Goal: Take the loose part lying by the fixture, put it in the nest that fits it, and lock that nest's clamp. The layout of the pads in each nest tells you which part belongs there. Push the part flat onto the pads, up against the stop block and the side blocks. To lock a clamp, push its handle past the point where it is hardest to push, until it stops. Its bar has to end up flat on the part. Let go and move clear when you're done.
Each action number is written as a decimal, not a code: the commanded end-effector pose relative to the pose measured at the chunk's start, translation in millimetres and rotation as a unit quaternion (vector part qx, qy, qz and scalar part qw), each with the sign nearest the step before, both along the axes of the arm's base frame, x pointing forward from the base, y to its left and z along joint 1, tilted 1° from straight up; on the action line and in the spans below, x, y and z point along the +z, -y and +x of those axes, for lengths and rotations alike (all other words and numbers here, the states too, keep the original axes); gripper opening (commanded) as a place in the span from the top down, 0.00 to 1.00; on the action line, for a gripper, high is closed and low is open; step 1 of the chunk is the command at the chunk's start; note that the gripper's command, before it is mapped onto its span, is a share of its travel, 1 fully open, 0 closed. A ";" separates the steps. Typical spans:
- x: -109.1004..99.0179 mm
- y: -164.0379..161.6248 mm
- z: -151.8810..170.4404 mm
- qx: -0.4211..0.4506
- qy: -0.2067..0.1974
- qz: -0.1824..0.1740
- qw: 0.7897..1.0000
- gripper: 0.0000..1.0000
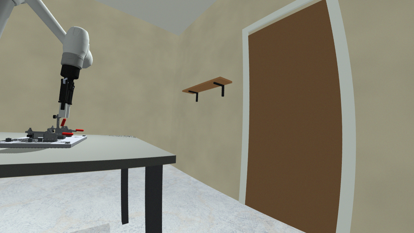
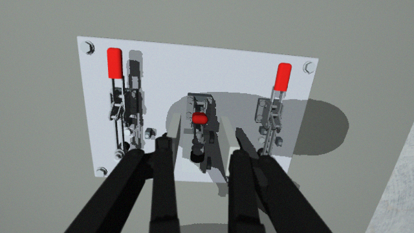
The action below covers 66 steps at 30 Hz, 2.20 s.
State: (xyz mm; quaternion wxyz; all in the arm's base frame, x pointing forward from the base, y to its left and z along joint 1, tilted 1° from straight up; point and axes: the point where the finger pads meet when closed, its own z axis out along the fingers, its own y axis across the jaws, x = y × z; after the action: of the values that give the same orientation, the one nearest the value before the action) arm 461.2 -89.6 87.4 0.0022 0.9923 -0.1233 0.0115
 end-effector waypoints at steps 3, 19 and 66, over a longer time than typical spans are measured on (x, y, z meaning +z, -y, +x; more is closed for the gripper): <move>-3.4 0.0 0.1 0.000 0.000 0.000 1.000 0.65; -4.2 0.0 0.1 0.000 0.000 0.000 1.000 0.65; -40.6 0.2 0.9 0.000 0.000 0.000 1.000 0.65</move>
State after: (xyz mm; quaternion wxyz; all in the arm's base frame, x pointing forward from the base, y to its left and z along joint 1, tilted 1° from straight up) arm 462.1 -89.9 46.7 0.0022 0.9923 -0.1233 0.0115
